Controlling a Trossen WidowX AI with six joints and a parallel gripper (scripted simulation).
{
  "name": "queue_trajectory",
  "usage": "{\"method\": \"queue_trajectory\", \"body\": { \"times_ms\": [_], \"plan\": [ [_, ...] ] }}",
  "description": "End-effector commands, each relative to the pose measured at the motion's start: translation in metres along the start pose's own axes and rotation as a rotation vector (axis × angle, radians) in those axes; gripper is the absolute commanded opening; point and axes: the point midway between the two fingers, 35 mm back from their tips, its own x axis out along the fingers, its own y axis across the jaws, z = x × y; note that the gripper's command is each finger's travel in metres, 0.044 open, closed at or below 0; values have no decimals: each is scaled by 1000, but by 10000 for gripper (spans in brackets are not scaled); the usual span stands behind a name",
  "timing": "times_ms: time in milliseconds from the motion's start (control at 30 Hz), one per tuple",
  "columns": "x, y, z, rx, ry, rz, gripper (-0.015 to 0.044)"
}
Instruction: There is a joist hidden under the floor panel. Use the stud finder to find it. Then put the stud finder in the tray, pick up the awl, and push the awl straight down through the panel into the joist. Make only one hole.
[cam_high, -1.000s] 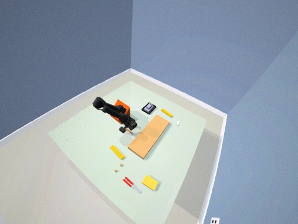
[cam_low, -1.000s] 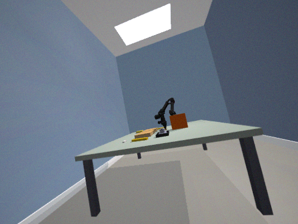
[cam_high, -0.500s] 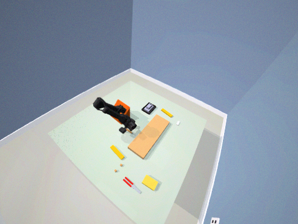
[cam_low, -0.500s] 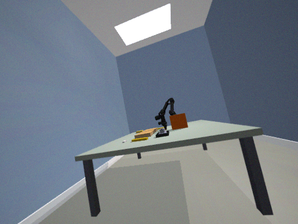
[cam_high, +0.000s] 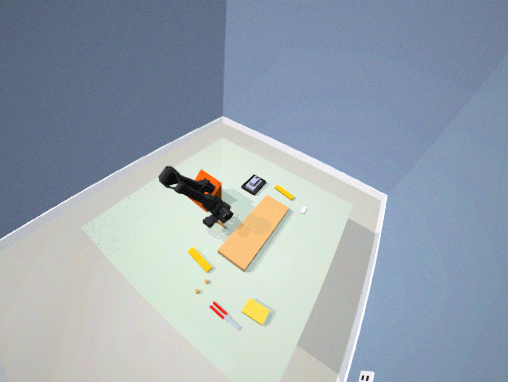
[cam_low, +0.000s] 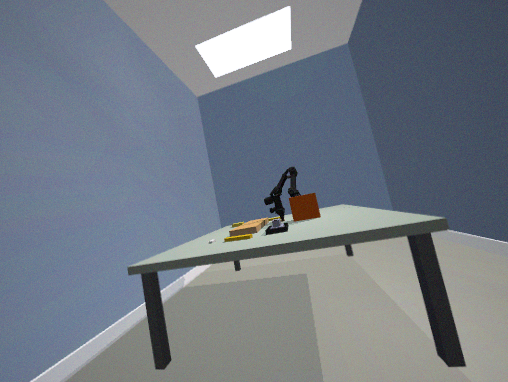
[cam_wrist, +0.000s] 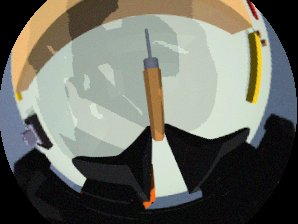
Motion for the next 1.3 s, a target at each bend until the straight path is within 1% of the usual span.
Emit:
{"method": "queue_trajectory", "body": {
  "times_ms": [0,467,900,1000,1133,1267],
  "plan": [
    [-5,1,2,0,-4,2,0],
    [-60,7,8,-3,-9,28,0],
    [-116,2,-6,-1,-2,7,0],
    [-122,1,-8,0,-1,1,0],
    [-121,6,-9,88,18,67,0],
    [-119,19,-10,282,64,212,0]
  ]
}}
